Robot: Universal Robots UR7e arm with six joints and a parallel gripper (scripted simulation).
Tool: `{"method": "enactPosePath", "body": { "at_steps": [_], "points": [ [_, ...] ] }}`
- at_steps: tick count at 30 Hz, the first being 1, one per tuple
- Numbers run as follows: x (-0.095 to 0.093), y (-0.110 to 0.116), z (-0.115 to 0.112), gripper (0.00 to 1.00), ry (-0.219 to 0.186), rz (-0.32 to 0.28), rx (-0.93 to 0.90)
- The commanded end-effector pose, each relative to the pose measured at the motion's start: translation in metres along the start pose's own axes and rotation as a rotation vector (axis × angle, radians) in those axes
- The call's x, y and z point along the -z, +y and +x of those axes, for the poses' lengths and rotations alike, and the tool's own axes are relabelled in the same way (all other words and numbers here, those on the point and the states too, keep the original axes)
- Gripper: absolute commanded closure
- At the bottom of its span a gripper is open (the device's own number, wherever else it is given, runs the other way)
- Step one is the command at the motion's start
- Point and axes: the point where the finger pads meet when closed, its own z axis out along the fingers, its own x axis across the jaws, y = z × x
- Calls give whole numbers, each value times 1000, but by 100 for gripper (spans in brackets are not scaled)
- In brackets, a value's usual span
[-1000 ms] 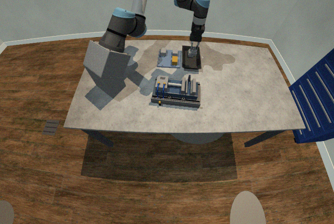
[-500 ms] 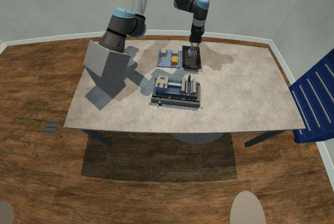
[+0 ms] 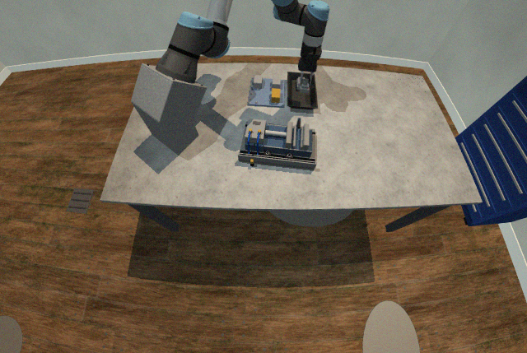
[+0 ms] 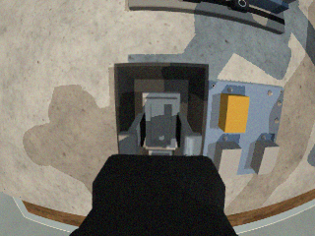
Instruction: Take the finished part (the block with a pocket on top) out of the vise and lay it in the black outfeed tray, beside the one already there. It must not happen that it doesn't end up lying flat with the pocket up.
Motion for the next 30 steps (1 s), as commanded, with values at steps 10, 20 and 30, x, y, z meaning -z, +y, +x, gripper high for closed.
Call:
{"method": "enactPosePath", "body": {
  "at_steps": [10, 20, 30],
  "points": [
    [-26, 0, -1, 100, -1, 1, 0],
    [-43, 0, -1, 100, -1, 1, 0],
    [-55, 0, -1, 100, -1, 1, 0]
  ]
}}
